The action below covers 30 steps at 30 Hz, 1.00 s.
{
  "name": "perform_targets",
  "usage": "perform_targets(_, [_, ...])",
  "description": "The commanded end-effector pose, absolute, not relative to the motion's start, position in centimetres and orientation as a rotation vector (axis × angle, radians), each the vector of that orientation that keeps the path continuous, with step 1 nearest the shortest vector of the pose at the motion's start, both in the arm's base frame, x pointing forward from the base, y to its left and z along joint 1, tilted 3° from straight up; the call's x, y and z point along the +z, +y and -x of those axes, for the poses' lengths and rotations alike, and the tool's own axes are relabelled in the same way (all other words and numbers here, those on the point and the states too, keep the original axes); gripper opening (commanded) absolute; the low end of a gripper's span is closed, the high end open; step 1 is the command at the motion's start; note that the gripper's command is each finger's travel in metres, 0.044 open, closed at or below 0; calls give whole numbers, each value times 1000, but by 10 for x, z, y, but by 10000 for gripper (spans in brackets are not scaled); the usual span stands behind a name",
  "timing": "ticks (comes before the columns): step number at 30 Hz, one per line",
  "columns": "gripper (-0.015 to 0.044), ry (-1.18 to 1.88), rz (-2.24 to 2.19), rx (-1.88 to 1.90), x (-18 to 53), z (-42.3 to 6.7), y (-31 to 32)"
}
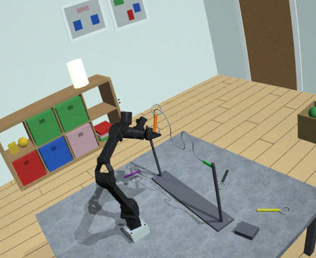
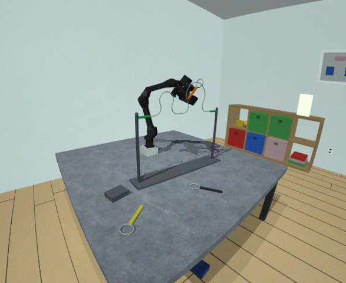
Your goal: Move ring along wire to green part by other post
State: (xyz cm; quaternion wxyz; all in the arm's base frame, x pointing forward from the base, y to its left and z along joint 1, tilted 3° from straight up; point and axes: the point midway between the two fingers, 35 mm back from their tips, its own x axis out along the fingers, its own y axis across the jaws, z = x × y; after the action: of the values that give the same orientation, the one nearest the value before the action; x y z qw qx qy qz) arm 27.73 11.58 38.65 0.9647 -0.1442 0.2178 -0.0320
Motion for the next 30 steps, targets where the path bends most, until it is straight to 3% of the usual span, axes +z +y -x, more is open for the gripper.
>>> perform_targets(1, [-150, 430, 342, -81, 388, -278, 114])
perform_targets(30, [-150, 369, 705, -180, 394, -279, 102])
